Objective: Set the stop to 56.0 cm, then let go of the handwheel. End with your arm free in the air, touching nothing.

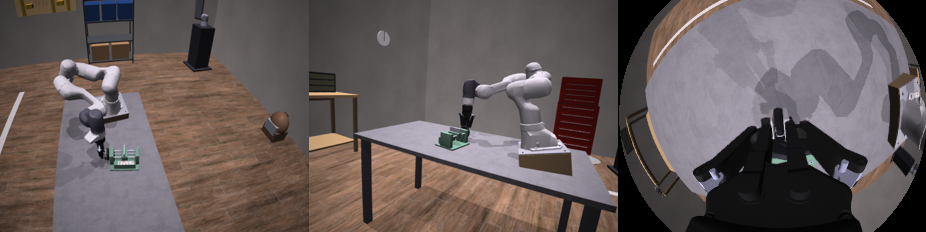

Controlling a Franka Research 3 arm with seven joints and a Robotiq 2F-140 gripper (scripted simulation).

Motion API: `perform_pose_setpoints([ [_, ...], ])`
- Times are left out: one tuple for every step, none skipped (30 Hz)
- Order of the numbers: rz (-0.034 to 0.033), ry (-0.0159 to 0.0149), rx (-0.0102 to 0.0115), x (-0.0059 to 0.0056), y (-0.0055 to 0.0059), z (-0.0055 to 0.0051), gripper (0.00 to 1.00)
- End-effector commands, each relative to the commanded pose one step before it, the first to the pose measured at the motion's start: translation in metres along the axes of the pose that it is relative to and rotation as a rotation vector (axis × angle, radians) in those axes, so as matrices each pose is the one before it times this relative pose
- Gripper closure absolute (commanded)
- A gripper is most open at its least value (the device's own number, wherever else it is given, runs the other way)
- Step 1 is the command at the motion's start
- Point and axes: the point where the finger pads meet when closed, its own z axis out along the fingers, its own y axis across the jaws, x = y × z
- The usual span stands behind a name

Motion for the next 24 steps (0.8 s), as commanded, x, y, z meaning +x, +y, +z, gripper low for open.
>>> perform_pose_setpoints([
  [0.0052,0.0007,-0.00377,-0.00074,0.00653,0.00353,0.96],
  [0.0,0.0,0.0,0.0,0.00174,0.00051,0.96],
  [0.0,-0.00002,0.0,-0.00001,0.00175,0.0005,0.96],
  [0.0,0.00001,0.0,0.00001,0.00172,0.0002,0.96],
  [0.0,0.0,0.0,0.0,0.00173,0.00019,0.96],
  [0.0,-0.00001,0.0,-0.00001,0.00174,0.00019,0.96],
  [0.0,0.0,0.0,0.00001,0.00171,-0.0001,0.96],
  [0.0,0.0,0.0,0.0,0.00172,-0.00011,0.96],
  [0.0,0.0,0.0,-0.00001,0.00173,-0.00012,0.96],
  [0.0,0.0,0.0,0.00001,0.0017,-0.0004,0.96],
  [0.0,0.0,0.0,0.0,0.00171,-0.00042,0.96],
  [0.0,0.00001,0.0,-0.00001,0.00172,-0.00042,0.96],
  [0.0,-0.00001,0.0,0.0,0.00164,-0.00071,0.96],
  [0.0,0.0,0.0,0.0,0.00164,-0.00072,0.96],
  [0.0,0.00001,0.0,0.0,0.00165,-0.00074,0.96],
  [0.0,0.0,0.0,0.0,0.0,0.0,0.96],
  [0.0,0.0,0.0,0.0,0.0,0.0,0.96],
  [0.0,-0.00002,0.00001,0.0,0.00154,-0.00104,0.96],
  [0.0,0.0,0.0,0.0,0.00155,-0.00103,0.96],
  [0.0,0.00001,0.0,0.0,0.00153,-0.00112,0.96],
  [0.0,-0.00002,0.00001,0.0,0.00143,-0.00138,0.96],
  [0.0,0.00001,0.0,0.0,0.00144,-0.00138,0.96],
  [0.0,-0.00001,0.0,0.0,0.00136,-0.00164,0.96],
  [0.0,0.0,0.0,0.0,0.00131,-0.00179,0.96],
])
